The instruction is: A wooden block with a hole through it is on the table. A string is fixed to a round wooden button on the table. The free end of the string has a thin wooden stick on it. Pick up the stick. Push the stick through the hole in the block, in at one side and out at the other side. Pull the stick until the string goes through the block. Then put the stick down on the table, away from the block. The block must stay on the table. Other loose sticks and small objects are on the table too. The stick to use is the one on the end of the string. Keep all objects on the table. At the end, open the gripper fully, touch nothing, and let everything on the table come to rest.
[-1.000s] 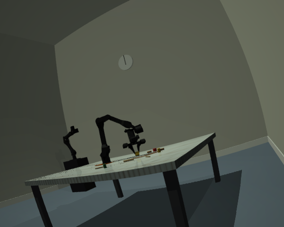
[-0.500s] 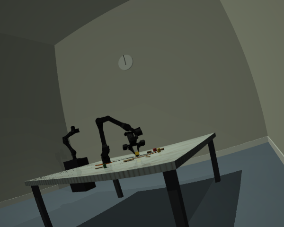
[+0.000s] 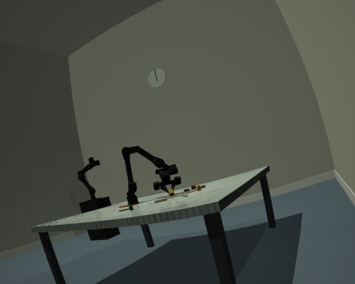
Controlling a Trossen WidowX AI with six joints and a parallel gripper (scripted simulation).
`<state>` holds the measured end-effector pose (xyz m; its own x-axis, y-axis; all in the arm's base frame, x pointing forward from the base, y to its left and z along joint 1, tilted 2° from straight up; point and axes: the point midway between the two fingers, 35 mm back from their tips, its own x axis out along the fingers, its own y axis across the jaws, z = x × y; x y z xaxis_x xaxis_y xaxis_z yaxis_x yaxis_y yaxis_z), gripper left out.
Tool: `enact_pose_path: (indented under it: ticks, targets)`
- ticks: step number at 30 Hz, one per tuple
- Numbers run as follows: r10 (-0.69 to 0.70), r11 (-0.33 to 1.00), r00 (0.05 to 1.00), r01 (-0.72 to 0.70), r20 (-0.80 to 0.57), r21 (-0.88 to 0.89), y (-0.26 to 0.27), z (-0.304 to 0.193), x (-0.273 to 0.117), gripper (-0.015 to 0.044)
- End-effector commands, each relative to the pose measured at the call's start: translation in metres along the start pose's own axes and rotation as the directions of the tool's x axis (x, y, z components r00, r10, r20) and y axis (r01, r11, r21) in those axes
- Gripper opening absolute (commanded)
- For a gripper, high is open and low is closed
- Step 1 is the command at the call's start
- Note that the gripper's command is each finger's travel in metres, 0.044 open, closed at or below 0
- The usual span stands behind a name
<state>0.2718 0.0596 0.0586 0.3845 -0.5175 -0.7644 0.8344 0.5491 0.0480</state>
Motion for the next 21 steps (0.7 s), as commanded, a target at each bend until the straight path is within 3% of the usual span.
enact_pose_path:
  ticks: [1, 11, 12, 20, 21]
  targets:
    - [-0.016, 1.000, 0.998, 0.017, 0.061, -0.006, -0.002, -0.005, 0.002, 0.0000]
    - [-0.009, 1.000, 0.979, 0.011, 0.205, -0.007, -0.002, -0.013, 0.000, 0.0000]
    - [-0.010, 1.000, 0.988, 0.010, 0.153, -0.001, -0.002, -0.010, -0.001, 0.0026]
    - [-0.010, 1.000, 0.988, 0.010, 0.152, -0.001, -0.001, -0.010, -0.003, 0.0236]
    - [-0.010, 1.000, 0.988, 0.010, 0.151, -0.001, 0.000, -0.010, -0.011, 0.0238]
